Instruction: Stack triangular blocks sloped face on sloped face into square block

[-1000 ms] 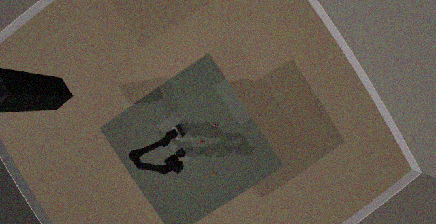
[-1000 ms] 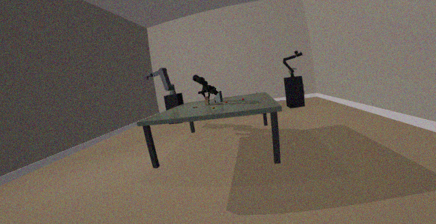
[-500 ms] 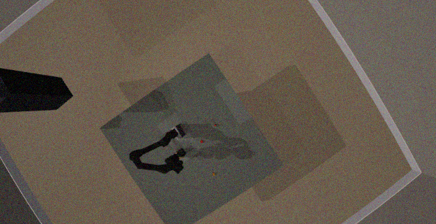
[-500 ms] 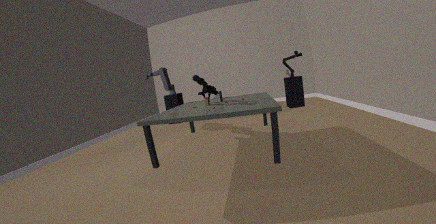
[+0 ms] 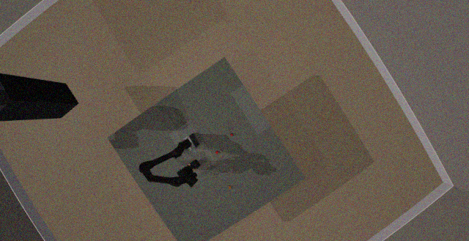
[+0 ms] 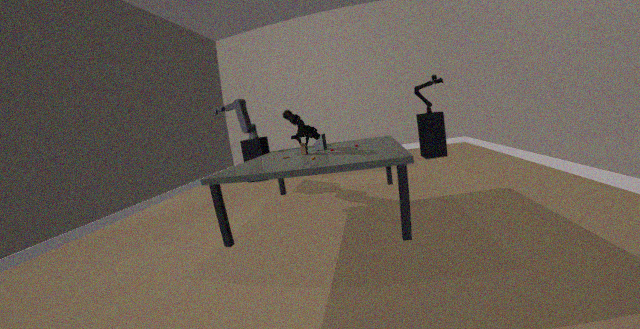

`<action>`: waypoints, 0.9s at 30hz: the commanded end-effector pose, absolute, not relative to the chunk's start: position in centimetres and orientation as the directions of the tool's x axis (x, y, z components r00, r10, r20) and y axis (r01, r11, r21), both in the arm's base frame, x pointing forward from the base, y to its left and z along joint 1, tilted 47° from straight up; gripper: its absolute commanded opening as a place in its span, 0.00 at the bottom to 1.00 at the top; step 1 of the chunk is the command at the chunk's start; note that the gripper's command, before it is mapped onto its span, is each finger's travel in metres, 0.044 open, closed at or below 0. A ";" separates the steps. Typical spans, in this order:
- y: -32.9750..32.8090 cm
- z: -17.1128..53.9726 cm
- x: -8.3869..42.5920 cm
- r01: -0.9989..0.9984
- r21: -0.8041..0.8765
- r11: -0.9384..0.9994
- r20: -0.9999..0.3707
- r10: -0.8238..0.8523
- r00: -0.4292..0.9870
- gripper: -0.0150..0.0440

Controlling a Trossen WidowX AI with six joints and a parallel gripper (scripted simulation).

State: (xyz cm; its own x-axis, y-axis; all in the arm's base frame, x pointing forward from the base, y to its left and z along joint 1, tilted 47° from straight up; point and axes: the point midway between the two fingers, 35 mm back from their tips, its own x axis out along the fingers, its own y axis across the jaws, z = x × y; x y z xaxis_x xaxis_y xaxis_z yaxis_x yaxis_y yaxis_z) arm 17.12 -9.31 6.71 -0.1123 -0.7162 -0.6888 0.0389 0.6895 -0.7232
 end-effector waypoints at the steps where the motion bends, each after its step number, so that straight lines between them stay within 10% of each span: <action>1: -9.4 6.7 17.2 0.034 -0.726 0.687 -0.686 -0.720 -0.111 0.25; 27: -10.6 5.6 17.6 0.036 -0.727 0.686 -0.685 -0.720 -0.111 0.25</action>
State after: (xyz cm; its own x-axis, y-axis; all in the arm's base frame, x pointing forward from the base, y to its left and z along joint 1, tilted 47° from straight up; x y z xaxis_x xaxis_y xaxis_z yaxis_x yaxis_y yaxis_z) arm 17.61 -10.46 5.64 -0.1110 -0.7164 -0.6888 0.0405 0.6893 -0.7234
